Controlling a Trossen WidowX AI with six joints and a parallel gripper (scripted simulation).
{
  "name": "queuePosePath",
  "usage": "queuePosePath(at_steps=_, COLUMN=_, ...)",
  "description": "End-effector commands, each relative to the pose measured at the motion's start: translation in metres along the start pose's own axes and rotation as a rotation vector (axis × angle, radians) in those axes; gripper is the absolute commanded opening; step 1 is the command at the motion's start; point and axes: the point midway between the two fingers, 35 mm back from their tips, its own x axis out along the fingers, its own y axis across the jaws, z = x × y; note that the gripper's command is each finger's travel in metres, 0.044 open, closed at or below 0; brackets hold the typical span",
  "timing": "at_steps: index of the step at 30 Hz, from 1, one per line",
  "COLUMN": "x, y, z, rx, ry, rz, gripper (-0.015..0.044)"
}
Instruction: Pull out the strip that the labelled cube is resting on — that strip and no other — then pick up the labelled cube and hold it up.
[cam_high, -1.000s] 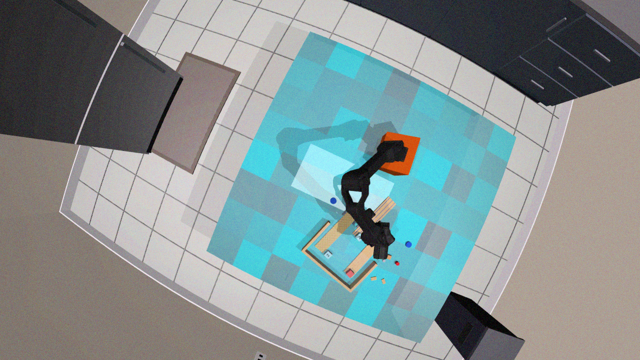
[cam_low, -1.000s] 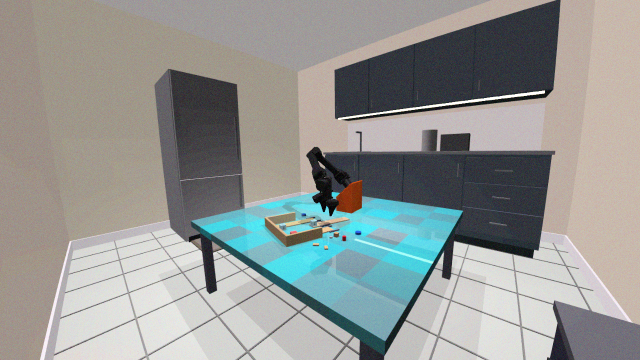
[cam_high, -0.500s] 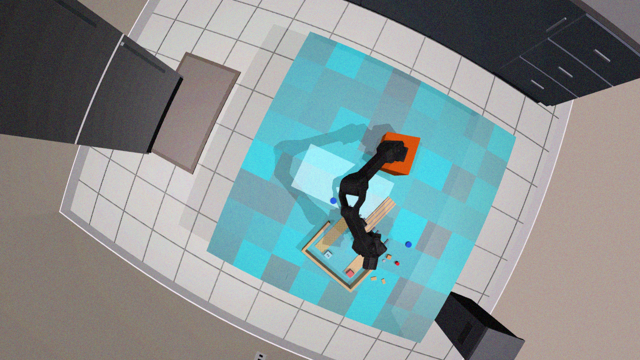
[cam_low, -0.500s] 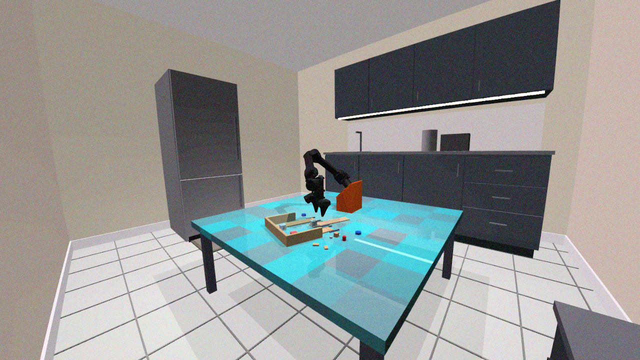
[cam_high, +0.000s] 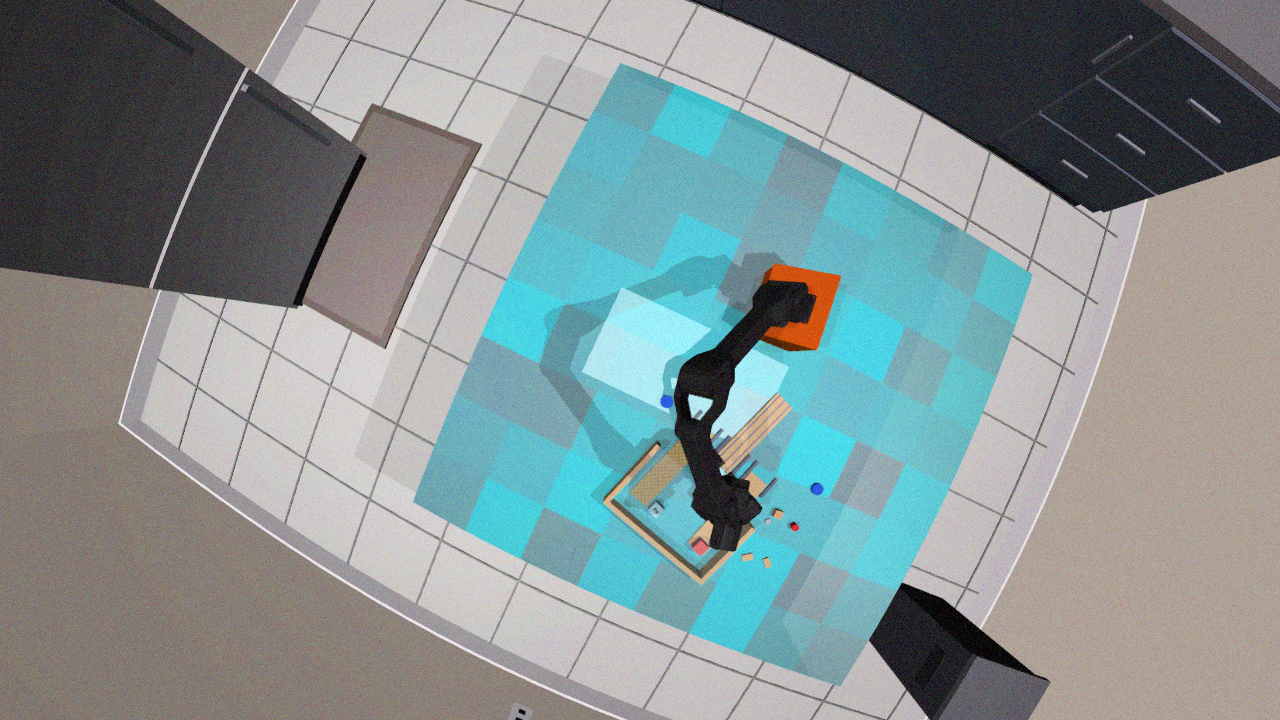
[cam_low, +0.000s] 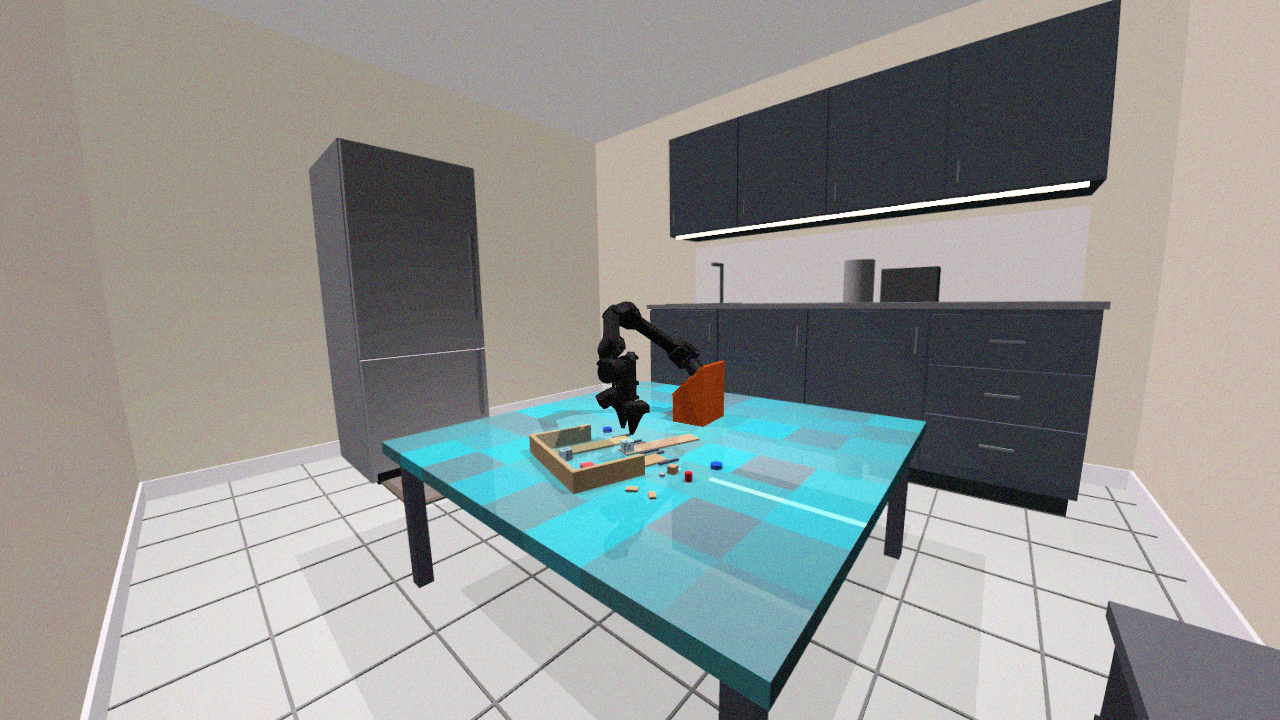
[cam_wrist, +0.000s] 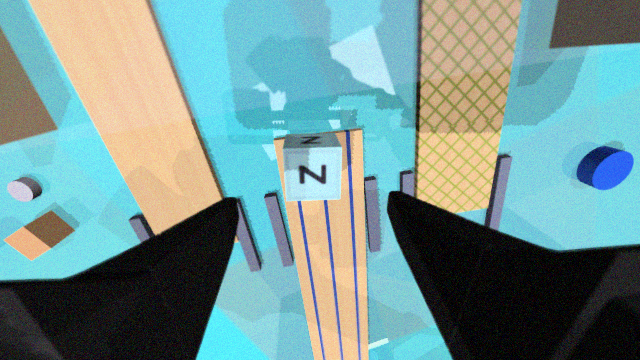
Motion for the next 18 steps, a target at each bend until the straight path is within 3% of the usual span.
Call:
queuePosePath(at_steps=1, x=0.008, y=0.0, z=0.002, rx=-0.002, ry=0.0, rz=-0.005, gripper=0.025)
queuePosePath(at_steps=18, x=0.036, y=0.0, z=0.002, rx=-0.002, ry=0.0, rz=-0.006, gripper=0.025)
